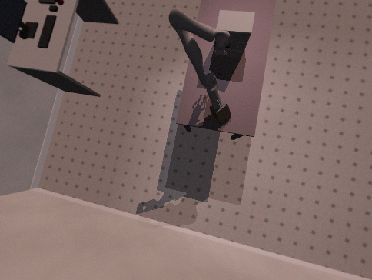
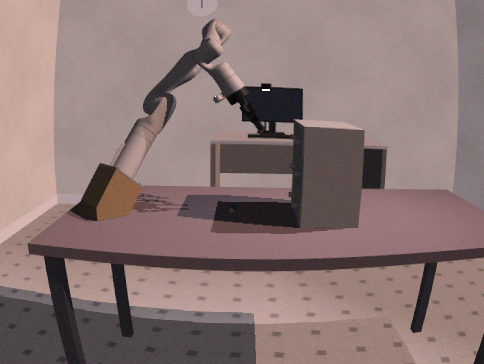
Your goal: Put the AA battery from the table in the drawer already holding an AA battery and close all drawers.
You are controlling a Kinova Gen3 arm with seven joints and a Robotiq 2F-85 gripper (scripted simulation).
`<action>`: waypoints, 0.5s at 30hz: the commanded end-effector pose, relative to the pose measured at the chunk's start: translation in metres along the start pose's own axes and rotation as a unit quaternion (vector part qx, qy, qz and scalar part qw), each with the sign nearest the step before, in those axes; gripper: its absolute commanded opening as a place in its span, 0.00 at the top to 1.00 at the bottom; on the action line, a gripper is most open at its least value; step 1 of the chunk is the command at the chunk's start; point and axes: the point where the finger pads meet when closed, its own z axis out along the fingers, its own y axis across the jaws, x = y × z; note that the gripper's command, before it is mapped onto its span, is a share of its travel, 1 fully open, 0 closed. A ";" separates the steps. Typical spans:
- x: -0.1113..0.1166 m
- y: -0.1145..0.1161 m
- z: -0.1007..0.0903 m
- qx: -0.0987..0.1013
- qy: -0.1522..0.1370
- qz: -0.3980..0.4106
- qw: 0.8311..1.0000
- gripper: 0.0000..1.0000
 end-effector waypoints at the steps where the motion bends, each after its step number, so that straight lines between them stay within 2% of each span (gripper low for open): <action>1: 0.000 0.000 0.000 0.000 -0.001 0.000 1.000 0.67; 9: -0.002 0.000 0.002 0.000 -0.001 0.000 1.000 0.67; 15: -0.009 0.000 0.011 0.000 -0.001 0.000 1.000 0.67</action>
